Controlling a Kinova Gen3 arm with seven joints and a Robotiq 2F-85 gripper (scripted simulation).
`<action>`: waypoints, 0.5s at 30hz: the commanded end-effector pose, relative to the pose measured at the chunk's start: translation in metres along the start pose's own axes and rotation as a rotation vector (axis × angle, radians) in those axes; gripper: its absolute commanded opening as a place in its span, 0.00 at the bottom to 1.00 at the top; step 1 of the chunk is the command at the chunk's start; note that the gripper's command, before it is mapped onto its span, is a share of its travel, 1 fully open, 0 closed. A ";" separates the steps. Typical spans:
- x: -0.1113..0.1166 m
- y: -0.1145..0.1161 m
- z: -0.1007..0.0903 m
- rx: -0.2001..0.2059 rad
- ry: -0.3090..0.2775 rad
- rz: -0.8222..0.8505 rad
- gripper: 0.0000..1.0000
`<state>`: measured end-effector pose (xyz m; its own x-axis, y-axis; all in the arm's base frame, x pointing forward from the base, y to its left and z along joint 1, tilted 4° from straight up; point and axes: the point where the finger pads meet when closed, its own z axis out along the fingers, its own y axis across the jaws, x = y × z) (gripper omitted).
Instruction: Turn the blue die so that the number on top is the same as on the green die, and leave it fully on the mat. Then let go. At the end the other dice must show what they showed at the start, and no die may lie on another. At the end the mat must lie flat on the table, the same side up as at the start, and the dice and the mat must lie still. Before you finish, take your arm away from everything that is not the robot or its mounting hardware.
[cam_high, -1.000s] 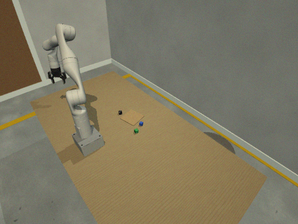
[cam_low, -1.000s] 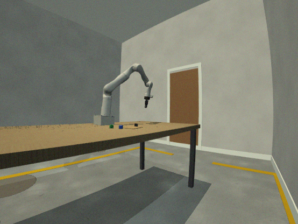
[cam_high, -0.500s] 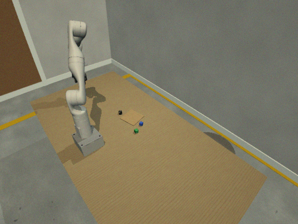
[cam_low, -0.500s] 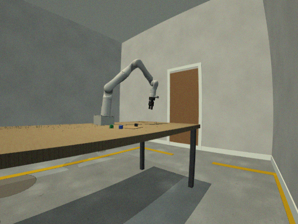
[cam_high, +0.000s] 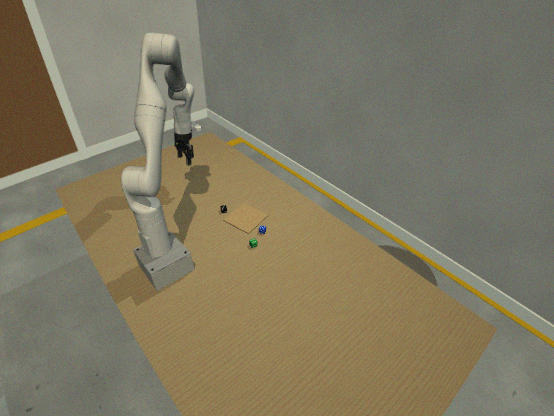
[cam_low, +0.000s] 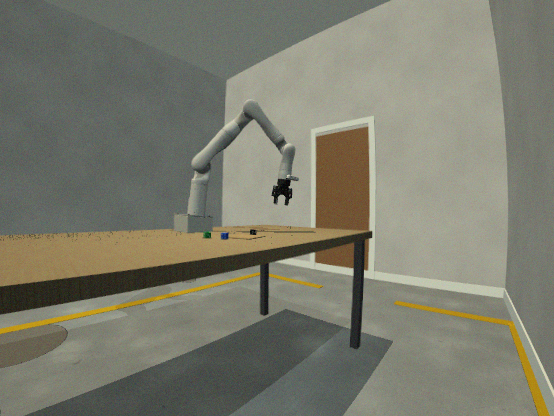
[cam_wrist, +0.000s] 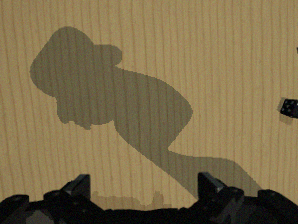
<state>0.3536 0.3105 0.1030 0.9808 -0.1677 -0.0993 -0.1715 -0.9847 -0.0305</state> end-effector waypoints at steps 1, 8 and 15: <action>0.026 0.037 -0.004 0.004 0.006 0.105 1.00; 0.064 0.124 -0.002 0.031 0.009 0.393 1.00; 0.082 0.209 0.001 0.058 0.018 0.673 1.00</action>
<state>0.3977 0.1302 0.0869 0.7352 -0.6700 -0.1035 -0.6753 -0.7371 -0.0251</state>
